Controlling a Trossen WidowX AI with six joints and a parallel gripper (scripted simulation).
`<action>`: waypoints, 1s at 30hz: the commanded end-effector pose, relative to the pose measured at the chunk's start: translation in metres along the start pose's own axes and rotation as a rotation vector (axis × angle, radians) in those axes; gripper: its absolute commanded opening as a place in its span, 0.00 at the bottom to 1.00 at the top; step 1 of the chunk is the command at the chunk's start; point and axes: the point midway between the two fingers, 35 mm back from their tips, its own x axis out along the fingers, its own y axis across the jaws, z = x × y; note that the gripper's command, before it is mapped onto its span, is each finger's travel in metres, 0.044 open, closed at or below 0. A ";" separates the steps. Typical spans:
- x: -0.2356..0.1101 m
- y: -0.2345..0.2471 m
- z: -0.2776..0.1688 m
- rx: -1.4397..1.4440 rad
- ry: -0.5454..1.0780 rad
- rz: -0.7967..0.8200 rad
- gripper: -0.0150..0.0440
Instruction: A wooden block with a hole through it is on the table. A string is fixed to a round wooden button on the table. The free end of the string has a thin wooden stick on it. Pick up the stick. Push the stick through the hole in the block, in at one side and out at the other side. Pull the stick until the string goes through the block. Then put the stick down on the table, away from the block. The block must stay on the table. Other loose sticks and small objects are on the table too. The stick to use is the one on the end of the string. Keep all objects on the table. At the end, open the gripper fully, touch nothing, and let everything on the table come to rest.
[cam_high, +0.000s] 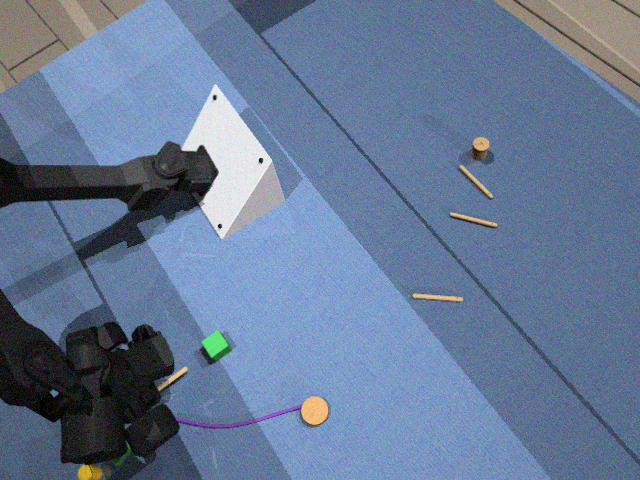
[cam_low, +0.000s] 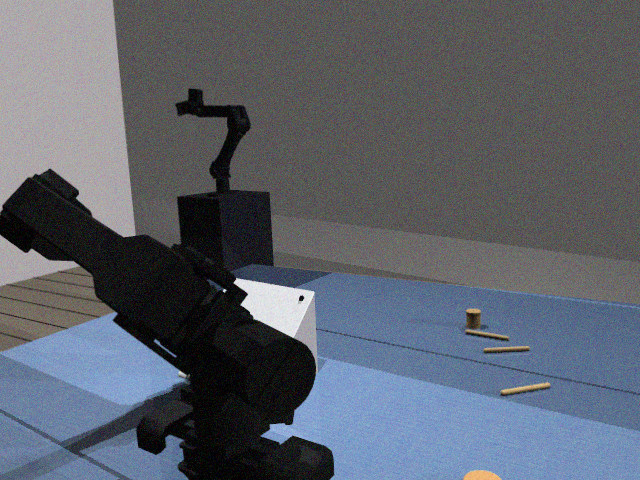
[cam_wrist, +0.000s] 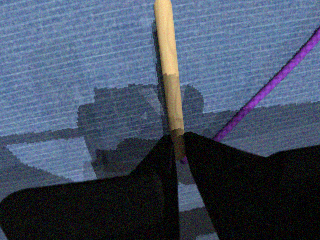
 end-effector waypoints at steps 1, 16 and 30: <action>0.001 0.000 0.006 0.004 0.001 0.002 0.25; 0.001 0.000 0.026 0.004 0.001 0.002 0.25; 0.002 0.001 0.041 0.003 0.005 0.003 0.25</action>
